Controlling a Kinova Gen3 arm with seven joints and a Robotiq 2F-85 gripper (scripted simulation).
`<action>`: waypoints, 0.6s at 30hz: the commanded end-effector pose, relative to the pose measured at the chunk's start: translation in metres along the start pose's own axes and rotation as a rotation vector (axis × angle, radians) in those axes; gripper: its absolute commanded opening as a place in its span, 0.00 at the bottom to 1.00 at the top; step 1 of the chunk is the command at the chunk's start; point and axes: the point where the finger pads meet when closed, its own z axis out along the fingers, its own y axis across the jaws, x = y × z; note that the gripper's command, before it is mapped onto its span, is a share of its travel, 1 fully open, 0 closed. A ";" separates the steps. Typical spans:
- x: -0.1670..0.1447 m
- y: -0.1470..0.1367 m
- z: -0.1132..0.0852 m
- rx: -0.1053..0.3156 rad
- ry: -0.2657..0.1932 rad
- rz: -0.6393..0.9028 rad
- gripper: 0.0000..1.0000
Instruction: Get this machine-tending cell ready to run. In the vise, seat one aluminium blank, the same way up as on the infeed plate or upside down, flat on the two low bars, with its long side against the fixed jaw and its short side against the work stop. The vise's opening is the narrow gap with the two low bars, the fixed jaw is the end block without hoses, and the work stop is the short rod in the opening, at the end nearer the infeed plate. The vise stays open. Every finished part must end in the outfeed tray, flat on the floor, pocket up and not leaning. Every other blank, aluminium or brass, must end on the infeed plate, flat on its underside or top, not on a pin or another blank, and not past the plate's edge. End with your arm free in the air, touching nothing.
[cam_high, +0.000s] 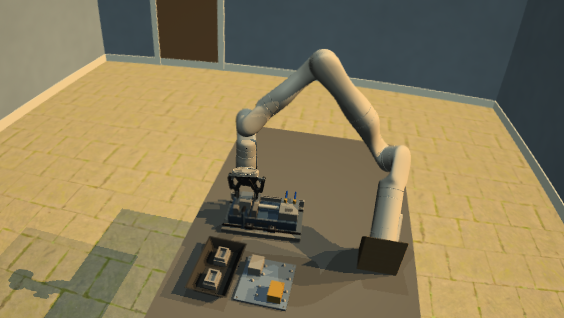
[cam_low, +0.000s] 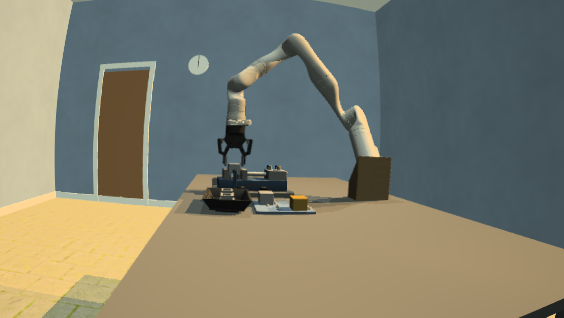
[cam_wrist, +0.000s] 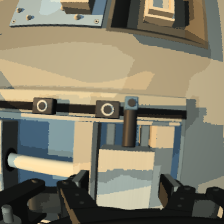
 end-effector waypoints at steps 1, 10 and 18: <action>0.000 0.001 -0.001 -0.002 0.001 0.000 0.67; 0.000 0.001 -0.002 -0.002 0.001 0.000 0.67; 0.000 0.001 -0.009 -0.002 0.001 0.000 0.67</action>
